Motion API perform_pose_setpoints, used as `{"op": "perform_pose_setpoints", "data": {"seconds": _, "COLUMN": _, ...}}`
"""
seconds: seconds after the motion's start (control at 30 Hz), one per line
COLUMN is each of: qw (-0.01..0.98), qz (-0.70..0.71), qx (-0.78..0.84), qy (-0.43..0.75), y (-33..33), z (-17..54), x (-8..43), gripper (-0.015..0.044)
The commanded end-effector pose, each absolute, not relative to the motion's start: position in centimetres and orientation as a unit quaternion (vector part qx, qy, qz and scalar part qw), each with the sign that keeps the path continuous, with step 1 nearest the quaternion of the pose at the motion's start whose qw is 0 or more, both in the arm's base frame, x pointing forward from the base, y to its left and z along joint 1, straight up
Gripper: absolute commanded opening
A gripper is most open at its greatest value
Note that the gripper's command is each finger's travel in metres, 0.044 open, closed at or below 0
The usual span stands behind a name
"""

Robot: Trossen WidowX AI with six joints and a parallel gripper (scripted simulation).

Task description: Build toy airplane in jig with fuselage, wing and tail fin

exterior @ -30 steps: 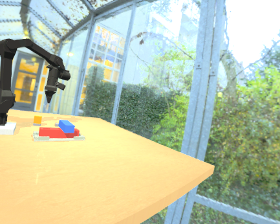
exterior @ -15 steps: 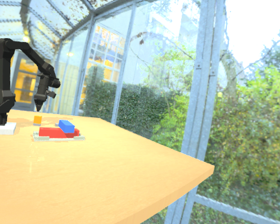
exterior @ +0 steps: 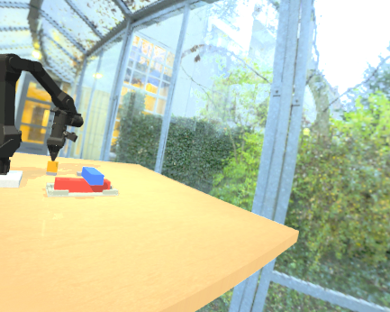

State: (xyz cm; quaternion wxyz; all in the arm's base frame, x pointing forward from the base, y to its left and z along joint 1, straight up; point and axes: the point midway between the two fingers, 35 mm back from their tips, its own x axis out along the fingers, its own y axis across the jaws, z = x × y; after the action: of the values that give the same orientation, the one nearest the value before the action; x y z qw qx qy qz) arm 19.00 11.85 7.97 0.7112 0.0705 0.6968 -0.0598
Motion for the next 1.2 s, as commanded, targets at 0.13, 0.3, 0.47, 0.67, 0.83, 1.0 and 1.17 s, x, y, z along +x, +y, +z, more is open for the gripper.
{"op": "perform_pose_setpoints", "data": {"seconds": 0.13, "qw": 0.709, "qz": -0.062, "qx": 0.072, "qy": 0.699, "y": 11.9, "z": 6.6, "x": 18.9, "gripper": 0.0440}}
{"op": "perform_pose_setpoints", "data": {"seconds": 0.3, "qw": 0.709, "qz": -0.062, "qx": 0.072, "qy": 0.699, "y": 11.9, "z": 5.8, "x": 19.0, "gripper": 0.0440}}
{"op": "perform_pose_setpoints", "data": {"seconds": 0.47, "qw": 0.709, "qz": -0.062, "qx": 0.072, "qy": 0.699, "y": 11.9, "z": 5.0, "x": 19.0, "gripper": 0.0440}}
{"op": "perform_pose_setpoints", "data": {"seconds": 0.67, "qw": 0.709, "qz": -0.062, "qx": 0.072, "qy": 0.699, "y": 11.9, "z": 4.1, "x": 18.9, "gripper": 0.0440}}
{"op": "perform_pose_setpoints", "data": {"seconds": 0.83, "qw": 0.709, "qz": -0.062, "qx": 0.072, "qy": 0.699, "y": 11.8, "z": 3.3, "x": 18.8, "gripper": 0.0440}}
{"op": "perform_pose_setpoints", "data": {"seconds": 1.0, "qw": 0.709, "qz": -0.062, "qx": 0.072, "qy": 0.699, "y": 11.8, "z": 3.2, "x": 18.8, "gripper": 0.0361}}
{"op": "perform_pose_setpoints", "data": {"seconds": 1.17, "qw": 0.709, "qz": -0.062, "qx": 0.072, "qy": 0.699, "y": 11.8, "z": 3.2, "x": 18.8, "gripper": 0.0230}}
